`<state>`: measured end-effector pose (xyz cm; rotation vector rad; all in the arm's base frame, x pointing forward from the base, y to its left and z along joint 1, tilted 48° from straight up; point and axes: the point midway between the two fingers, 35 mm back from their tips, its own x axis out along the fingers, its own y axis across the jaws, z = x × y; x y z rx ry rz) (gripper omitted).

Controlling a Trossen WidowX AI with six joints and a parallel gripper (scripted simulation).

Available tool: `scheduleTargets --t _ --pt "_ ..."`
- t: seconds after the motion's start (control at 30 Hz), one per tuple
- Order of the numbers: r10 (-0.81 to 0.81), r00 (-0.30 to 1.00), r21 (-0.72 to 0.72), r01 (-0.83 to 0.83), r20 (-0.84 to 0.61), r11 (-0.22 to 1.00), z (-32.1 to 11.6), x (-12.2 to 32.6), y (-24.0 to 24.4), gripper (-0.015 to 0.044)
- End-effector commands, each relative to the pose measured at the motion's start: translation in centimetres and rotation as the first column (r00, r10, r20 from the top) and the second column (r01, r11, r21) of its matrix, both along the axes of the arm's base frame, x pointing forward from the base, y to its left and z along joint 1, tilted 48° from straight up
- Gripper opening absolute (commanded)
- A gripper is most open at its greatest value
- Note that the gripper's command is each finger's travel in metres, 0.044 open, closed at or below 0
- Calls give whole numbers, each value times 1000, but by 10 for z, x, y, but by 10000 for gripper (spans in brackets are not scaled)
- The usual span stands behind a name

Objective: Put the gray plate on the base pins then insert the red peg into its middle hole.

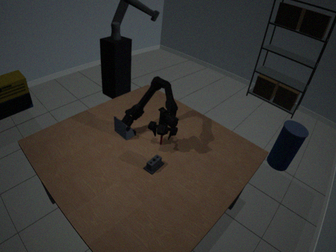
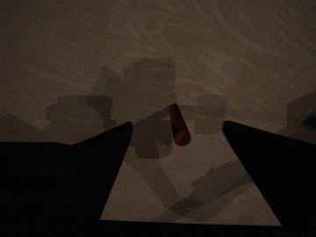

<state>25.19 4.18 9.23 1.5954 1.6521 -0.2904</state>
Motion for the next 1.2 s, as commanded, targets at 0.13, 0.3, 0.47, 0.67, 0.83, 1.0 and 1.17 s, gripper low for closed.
scheduleTargets --t 0.13,0.3,0.47,0.67,0.83,1.0,1.17 --pt "-3 1000 8 3 -5 1000 -9 -1 10 440" --pt "-3 1000 9 3 -5 1000 -11 -1 14 414" --pt "-3 1000 9 3 -5 1000 -11 -1 14 282" --pt "-3 1000 9 3 -5 1000 -11 -1 14 125" --pt "-3 1000 9 3 -5 1000 -11 -1 14 33" --pt "-3 1000 9 3 -5 1000 -11 -1 14 0" --pt "-3 1000 8 3 -5 1000 -10 0 11 0"
